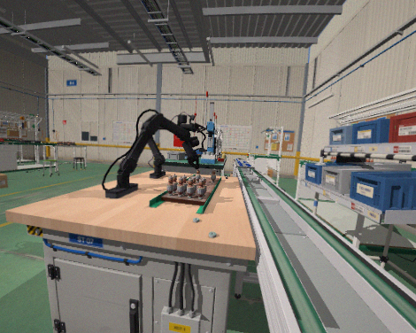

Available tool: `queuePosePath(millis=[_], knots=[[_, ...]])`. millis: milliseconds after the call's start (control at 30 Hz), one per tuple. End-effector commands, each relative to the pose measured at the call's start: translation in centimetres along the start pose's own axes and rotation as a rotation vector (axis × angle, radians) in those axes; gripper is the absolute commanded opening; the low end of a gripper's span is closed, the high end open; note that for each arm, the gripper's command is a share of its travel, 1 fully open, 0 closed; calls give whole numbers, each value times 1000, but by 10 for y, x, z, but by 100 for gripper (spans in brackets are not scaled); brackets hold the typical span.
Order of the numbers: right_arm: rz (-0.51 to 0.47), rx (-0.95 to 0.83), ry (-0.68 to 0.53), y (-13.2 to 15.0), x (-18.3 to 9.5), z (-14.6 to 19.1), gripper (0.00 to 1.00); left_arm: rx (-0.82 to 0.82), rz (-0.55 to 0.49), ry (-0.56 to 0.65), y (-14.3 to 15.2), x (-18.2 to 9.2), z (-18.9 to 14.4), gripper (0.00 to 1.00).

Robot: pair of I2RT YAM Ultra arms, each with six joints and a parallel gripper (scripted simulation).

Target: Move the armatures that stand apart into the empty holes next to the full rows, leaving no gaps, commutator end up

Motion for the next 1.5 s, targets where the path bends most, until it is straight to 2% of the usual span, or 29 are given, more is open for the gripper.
queuePosePath(millis=[0,233,333,533,633,667,1467], knots=[[2,2,3,-2,14,-2,38,4,-5,-23,-5,-3,6,100],[1,4,5,-3,25,-2,38,4,-5,-23,-5,-3,6,100],[-11,3,-2,-5,21,0,38,4,-5,-23,-5,-3,6,100],[-40,23,-25,-13,-6,4,38,4,-5,-23,-5,-3,6,100],[-32,17,-16,-10,-2,4,38,4,-5,-23,-5,-3,6,100],[-28,13,-12,-8,0,3,30,4,-5,-23,-5,-3,6,100],[-24,8,-8,-6,3,2,28,4,-5,-23,-5,-3,6,100]])
Point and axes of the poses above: on each arm, the point where the finger pads meet when closed, its own x axis out along the fingers, its own z axis across the jaws, y = z × x, the point moved 3 cm from there along -x, back along the fingers, and after that the axes turned 2 degrees about -x, right-handed, at the moved point
